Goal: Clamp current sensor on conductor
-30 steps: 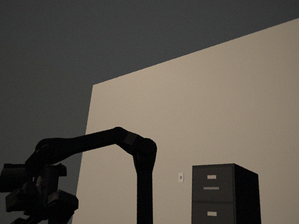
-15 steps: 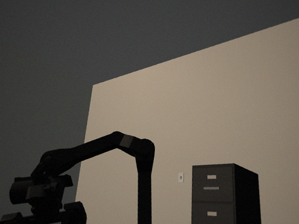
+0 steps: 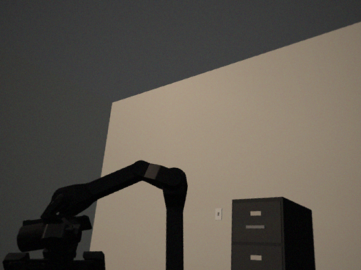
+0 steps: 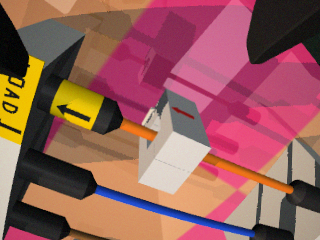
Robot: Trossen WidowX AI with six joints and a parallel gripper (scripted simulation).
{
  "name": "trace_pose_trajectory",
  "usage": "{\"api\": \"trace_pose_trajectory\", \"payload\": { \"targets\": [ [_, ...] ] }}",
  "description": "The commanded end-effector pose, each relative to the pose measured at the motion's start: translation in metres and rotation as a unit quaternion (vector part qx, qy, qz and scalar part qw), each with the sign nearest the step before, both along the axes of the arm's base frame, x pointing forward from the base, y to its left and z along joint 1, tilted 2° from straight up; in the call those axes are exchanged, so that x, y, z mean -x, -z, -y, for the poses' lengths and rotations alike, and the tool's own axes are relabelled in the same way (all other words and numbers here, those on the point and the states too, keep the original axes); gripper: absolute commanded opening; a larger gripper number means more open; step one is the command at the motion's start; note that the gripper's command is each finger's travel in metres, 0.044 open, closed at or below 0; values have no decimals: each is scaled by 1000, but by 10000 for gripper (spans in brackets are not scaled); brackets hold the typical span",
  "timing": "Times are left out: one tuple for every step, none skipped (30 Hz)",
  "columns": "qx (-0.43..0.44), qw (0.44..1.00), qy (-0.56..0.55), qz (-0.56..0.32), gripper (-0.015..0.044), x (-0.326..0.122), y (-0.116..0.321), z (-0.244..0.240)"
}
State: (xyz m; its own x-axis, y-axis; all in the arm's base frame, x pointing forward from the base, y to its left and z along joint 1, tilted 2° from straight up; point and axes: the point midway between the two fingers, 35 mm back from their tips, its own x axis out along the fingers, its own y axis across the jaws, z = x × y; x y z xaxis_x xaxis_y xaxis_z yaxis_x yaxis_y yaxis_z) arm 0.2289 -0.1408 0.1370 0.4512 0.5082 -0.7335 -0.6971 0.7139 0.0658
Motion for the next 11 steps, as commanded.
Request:
{"api": "trace_pose_trajectory", "payload": {
  "targets": [
    [1, 1000, 1, -3, 440, 0, 0, 0],
    [1, 1000, 1, -3, 440, 0, 0, 0],
    [1, 1000, 1, -3, 440, 0, 0, 0],
    [1, 1000, 1, -3, 440, 0, 0, 0],
    [1, 1000, 1, -3, 440, 0, 0, 0],
    [-1, 1000, 4, -8, 440, 0, 0, 0],
    [-7, 1000, 15, -24, 440, -1, 0, -2],
    [-15, 998, 32, -51, 440, -3, 1, -5],
    [-25, 995, 55, -83, 440, -5, 1, -8],
    [-32, 990, 78, -114, 440, -7, 2, -11],
    [-16, 998, 33, -46, 440, -1, 2, -3]
  ]
}}
